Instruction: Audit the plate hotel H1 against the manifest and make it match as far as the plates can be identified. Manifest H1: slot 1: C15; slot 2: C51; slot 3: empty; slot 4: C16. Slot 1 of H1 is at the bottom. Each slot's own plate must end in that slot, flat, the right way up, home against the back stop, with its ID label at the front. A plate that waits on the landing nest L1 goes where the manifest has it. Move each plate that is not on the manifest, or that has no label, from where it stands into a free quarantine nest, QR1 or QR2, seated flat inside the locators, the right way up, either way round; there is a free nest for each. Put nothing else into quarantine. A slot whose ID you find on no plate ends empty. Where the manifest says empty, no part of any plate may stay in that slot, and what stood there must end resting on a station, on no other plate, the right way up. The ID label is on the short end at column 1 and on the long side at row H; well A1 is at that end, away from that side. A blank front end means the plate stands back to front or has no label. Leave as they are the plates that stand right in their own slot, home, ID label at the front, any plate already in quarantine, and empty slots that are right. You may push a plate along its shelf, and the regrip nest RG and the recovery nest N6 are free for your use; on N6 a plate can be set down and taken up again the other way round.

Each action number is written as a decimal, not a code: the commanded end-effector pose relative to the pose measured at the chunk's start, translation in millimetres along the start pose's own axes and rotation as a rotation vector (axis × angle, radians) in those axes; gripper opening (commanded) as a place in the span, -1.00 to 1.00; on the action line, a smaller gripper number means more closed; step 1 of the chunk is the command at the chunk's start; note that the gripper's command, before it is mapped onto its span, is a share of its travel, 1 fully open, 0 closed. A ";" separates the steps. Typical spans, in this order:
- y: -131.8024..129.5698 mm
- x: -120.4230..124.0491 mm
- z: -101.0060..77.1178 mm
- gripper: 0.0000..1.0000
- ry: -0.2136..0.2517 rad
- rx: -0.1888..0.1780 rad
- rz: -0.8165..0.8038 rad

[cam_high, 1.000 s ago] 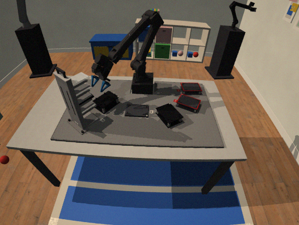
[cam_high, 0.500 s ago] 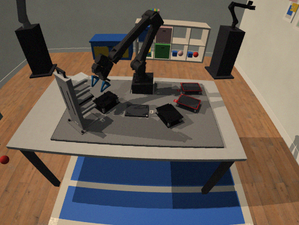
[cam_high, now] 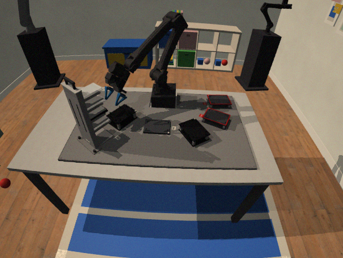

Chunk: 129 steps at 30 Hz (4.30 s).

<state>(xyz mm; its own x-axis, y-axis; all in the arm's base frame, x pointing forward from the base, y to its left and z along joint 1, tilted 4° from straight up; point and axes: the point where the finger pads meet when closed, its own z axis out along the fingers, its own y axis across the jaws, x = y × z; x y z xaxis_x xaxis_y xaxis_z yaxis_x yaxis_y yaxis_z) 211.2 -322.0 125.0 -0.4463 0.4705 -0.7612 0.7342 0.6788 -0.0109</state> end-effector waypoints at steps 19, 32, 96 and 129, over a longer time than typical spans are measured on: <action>-3.4 -26.3 -2.1 1.00 -0.046 0.007 -0.008; -2.5 -10.5 -3.4 1.00 -0.020 0.004 -0.002; -2.9 29.8 36.6 1.00 -0.064 0.005 -0.013; -3.3 28.6 52.2 1.00 -0.039 0.006 -0.006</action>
<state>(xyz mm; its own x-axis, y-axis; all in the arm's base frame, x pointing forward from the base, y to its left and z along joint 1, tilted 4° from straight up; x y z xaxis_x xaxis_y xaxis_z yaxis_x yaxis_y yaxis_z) 216.5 -328.0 55.3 -0.4464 0.4678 -0.7628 0.7326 0.6806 -0.0113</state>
